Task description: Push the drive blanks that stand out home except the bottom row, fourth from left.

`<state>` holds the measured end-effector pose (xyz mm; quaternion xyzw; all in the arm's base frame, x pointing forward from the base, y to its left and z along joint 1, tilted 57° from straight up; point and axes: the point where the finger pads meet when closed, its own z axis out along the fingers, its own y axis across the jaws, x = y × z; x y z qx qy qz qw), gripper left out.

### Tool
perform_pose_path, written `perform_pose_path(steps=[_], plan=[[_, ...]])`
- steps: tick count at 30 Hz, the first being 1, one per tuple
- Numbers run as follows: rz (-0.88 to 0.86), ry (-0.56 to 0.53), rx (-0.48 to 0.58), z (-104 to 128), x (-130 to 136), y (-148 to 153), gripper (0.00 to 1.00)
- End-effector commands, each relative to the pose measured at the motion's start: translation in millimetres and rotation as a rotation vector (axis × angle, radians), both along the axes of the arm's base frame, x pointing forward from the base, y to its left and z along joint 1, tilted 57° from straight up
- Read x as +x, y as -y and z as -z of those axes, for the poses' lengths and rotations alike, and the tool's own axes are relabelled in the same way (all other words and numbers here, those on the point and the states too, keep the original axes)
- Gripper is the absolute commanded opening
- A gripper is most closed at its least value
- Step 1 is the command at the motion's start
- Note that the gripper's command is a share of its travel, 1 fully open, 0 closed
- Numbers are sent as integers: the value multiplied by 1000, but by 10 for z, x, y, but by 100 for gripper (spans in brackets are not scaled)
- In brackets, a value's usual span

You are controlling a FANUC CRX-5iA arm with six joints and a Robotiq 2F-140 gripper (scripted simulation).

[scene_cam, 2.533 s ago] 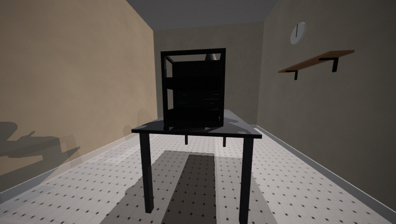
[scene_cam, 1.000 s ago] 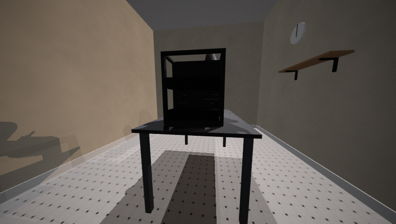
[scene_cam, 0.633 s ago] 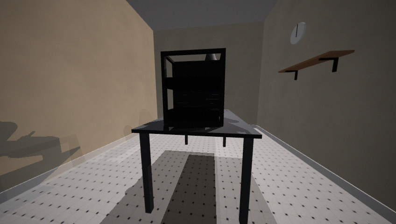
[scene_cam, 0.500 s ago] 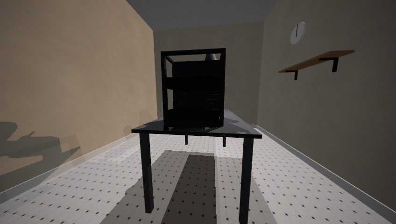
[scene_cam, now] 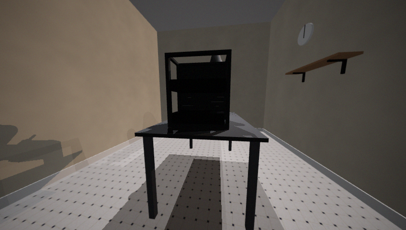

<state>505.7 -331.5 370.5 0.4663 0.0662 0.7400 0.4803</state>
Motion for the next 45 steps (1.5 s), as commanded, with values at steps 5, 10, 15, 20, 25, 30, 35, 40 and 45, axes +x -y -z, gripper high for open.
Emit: perform_pose_path(steps=[5,10,15,20,25,30,35,40,45], plan=[[1,0,-1,-8,8,9,0],[1,0,-1,-8,8,9,0],[1,0,-1,-8,8,9,0],[1,0,-1,7,-13,-1,0],[1,0,-1,111,-154,-67,0],[1,0,-1,244,-333,-150,0],[1,0,-1,366,-499,-227,0],[1,0,-1,444,-604,-276,0],[1,0,-1,450,-613,-280,0]])
